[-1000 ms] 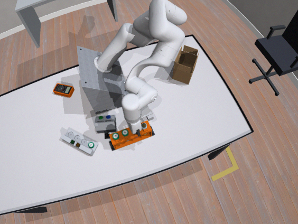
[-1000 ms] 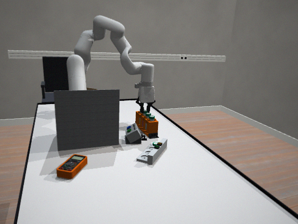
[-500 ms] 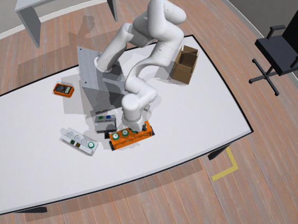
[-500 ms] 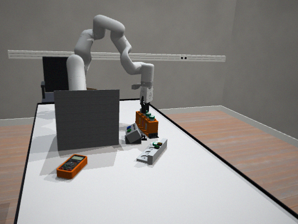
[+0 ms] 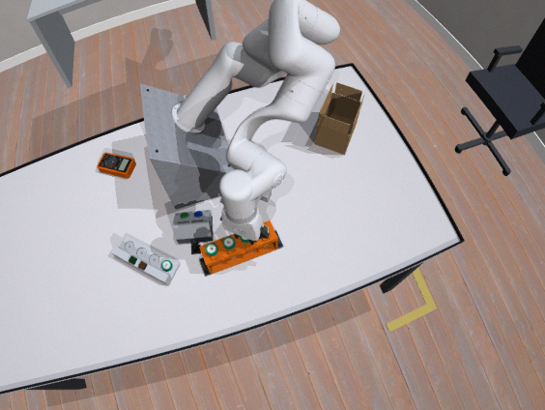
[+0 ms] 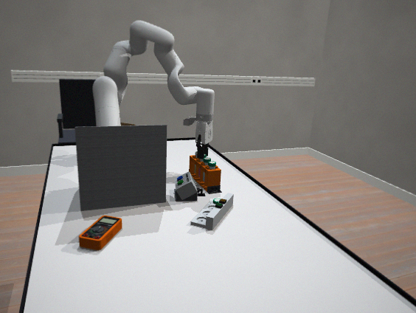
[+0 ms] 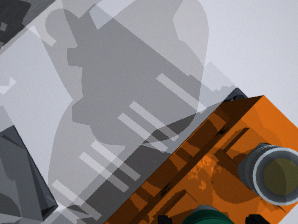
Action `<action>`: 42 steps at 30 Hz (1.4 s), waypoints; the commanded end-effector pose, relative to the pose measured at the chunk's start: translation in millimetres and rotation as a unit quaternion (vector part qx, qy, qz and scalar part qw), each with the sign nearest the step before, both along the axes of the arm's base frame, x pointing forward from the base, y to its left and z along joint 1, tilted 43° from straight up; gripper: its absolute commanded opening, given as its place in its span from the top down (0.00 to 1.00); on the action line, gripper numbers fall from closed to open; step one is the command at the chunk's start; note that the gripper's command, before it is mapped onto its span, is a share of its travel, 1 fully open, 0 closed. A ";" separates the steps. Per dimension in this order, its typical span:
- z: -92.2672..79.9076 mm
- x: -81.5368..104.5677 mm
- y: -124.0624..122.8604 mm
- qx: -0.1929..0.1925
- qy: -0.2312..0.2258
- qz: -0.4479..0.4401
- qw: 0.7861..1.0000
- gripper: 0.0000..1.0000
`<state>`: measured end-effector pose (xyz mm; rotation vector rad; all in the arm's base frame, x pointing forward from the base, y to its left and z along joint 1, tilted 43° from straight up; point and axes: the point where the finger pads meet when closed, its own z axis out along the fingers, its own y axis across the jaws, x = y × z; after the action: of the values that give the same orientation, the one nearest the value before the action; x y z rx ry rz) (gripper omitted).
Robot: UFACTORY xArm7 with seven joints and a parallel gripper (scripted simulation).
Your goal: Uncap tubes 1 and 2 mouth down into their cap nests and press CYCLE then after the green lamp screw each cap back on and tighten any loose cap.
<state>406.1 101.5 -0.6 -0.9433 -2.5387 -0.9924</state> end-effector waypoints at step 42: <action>0.8 1.6 -1.5 -0.001 0.479 -0.521 0.707 1.00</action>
<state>406.3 101.7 -0.5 -2.2116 -1.0140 -0.3946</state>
